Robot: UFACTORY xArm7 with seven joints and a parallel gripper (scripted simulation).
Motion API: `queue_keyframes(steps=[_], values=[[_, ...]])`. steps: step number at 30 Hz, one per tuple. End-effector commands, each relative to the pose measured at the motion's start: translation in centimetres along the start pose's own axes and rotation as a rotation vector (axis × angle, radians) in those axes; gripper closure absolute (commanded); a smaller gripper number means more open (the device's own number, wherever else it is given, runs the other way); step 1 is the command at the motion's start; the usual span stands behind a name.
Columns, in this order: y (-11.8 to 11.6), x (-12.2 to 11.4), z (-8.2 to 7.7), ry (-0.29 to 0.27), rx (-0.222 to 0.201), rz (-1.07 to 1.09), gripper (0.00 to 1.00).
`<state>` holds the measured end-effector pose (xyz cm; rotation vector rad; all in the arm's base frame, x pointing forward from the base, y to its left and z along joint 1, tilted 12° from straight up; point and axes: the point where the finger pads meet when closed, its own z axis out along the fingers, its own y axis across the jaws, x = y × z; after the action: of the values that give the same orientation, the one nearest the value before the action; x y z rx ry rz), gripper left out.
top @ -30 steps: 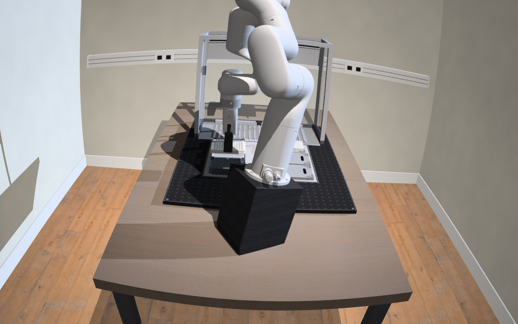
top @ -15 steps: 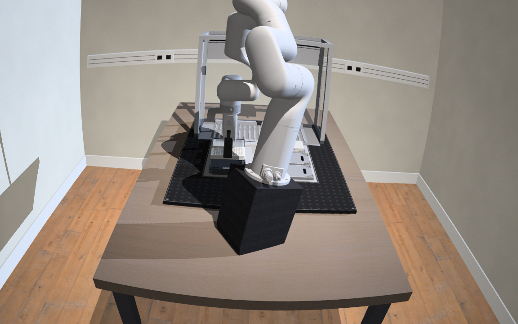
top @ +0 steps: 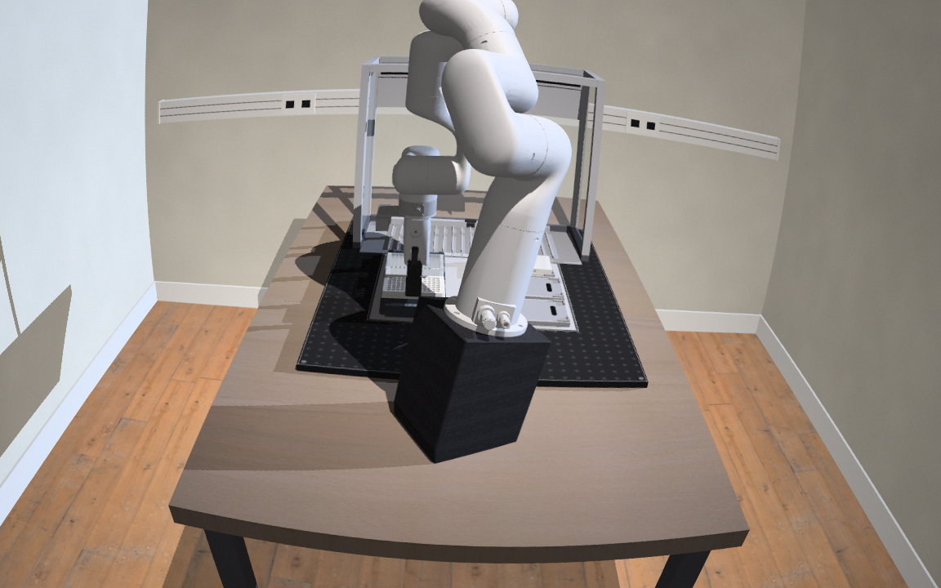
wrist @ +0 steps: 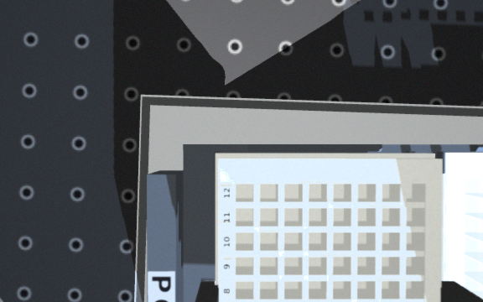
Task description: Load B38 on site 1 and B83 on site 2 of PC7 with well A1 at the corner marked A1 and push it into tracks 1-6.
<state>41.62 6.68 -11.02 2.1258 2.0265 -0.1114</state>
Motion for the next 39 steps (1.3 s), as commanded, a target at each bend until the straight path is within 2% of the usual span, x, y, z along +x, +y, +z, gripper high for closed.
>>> queue_keyframes(steps=[1,24,39], values=[[0.1,0.1,0.6,0.002,-0.003,0.0,1.0],[0.1,0.1,0.6,0.002,-0.003,0.0,1.0],[0.1,0.1,1.6,0.002,-0.003,0.0,1.0]])
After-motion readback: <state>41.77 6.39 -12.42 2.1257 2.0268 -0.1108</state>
